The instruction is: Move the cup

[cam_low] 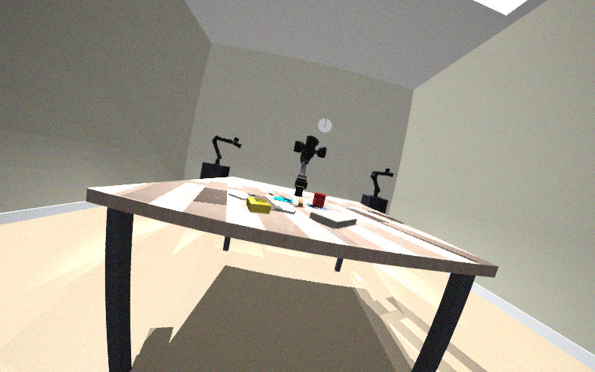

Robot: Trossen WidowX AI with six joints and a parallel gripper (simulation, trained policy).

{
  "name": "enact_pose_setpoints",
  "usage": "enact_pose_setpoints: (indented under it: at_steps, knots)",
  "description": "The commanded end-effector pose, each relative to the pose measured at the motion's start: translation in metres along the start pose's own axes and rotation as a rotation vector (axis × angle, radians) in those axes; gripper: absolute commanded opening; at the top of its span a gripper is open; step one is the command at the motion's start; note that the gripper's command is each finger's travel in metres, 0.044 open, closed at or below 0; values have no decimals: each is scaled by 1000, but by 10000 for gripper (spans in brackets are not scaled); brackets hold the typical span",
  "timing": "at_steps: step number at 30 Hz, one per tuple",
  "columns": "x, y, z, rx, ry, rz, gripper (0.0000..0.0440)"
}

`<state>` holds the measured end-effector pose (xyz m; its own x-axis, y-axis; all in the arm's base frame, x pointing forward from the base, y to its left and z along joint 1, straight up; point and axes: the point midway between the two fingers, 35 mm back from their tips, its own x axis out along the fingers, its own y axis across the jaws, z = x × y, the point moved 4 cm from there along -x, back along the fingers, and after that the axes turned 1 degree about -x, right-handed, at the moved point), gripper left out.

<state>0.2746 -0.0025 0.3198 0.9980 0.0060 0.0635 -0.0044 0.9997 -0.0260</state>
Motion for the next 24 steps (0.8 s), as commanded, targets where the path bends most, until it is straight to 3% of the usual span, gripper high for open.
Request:
enact_pose_setpoints:
  at_steps: [1,13,15,24]
  knots:
    - [0,1,1,0,-1,4,374]
    - [6,10,9,18,53,32,60]
    - [8,11,9,29,72,35,27]
    - [17,21,15,106,152,63,123]
